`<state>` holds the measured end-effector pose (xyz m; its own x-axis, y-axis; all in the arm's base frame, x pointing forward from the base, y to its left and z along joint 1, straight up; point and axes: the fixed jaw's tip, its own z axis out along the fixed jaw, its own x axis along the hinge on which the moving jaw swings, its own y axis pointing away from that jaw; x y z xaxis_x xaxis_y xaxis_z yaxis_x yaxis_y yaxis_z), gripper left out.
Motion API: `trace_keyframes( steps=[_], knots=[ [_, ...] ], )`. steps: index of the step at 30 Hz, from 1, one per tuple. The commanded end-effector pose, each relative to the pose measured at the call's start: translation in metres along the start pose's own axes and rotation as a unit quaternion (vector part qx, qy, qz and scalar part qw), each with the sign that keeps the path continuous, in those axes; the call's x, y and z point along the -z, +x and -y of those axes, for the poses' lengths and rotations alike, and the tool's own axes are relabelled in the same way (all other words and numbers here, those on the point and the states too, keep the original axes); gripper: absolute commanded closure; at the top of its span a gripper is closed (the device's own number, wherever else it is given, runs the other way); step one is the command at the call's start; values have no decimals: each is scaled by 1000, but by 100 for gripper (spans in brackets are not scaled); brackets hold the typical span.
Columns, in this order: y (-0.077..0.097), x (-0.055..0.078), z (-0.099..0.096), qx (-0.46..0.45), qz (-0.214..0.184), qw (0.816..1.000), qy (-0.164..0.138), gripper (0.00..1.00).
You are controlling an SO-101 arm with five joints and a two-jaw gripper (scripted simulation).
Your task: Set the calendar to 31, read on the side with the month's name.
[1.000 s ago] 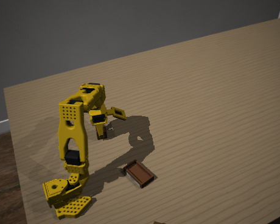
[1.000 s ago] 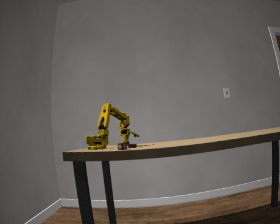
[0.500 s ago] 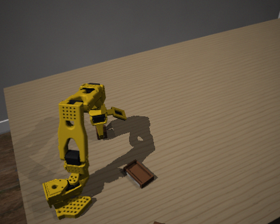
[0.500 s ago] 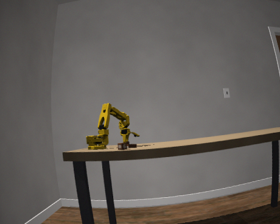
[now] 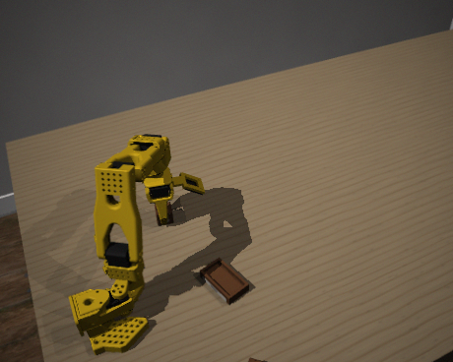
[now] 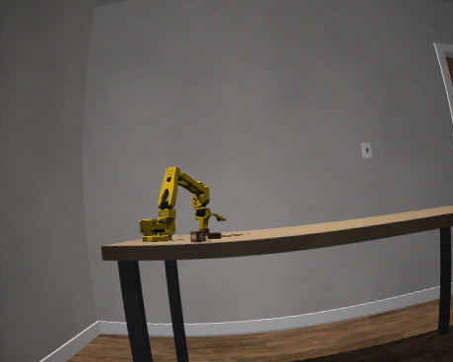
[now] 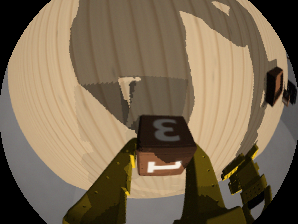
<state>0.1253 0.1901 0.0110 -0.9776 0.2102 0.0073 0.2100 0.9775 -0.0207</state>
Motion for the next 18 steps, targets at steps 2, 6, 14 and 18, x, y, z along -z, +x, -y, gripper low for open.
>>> trace_keyframes(
  steps=[2, 6, 14, 18],
  knots=[
    [-5, 16, -7, -1, 13, 999, -34, 100],
    [-5, 23, -8, -1, 13, 999, -34, 100],
    [-4, 41, -8, -1, 13, 999, -34, 100],
    [-4, 53, -8, -1, 13, 999, -34, 100]
  ],
)
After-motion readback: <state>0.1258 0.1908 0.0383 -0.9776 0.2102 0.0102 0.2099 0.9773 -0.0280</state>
